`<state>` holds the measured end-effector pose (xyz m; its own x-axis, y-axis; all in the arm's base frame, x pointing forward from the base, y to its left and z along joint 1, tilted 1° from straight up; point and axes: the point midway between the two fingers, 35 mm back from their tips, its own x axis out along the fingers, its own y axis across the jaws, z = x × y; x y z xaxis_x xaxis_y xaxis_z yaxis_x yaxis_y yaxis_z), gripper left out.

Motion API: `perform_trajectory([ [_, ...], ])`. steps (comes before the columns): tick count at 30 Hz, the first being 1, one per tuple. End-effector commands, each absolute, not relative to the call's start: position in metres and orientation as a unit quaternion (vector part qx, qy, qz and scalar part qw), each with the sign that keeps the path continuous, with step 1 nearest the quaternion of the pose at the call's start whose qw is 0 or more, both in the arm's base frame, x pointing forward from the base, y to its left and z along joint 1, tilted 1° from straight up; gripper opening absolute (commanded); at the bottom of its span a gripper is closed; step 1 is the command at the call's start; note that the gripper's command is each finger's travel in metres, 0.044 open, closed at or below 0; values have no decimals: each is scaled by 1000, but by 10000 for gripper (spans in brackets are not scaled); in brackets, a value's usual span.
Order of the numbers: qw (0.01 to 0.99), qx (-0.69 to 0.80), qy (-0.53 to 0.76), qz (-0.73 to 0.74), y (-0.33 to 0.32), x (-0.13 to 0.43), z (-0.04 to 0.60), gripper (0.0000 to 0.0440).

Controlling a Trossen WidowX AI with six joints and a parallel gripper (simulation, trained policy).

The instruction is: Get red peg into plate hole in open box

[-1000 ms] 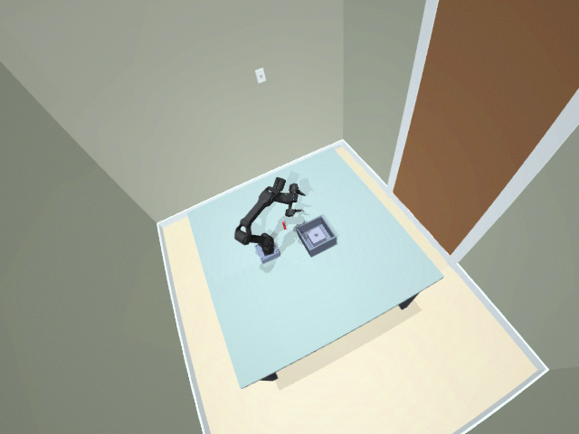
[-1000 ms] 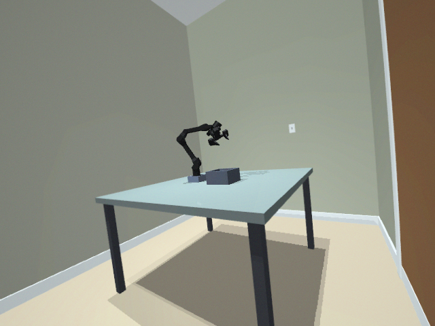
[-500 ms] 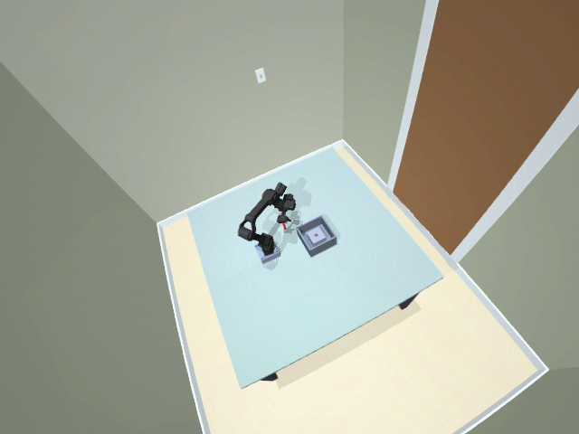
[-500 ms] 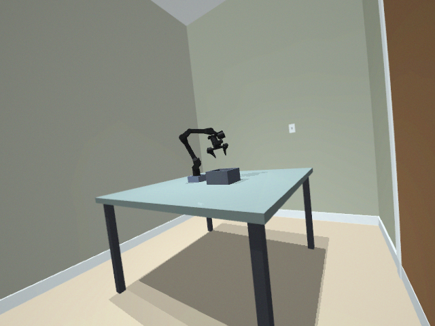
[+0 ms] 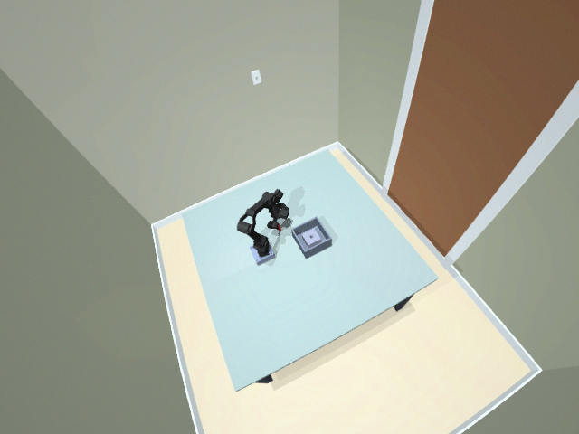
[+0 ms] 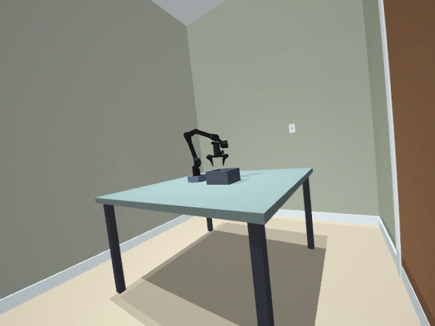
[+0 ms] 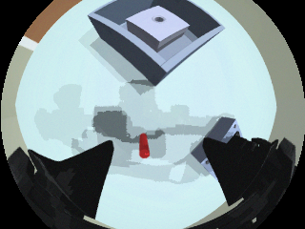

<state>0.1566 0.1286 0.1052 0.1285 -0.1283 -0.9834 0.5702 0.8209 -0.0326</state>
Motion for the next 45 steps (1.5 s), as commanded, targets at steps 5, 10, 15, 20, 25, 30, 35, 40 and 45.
perform_trajectory([
  [5,705,184,638,-250,138,151,69,440],
  [10,701,192,641,-248,144,153,48,440],
  [15,700,199,641,-245,147,155,26,440],
  [20,697,198,645,-244,147,155,9,404],
  [25,687,190,654,-254,144,151,-5,273],
  [30,677,182,661,-268,141,148,-11,142],
  [35,669,171,667,-282,139,146,-13,19],
  [40,679,167,656,-284,141,155,-4,0],
  [45,694,167,644,-276,143,166,13,0],
])
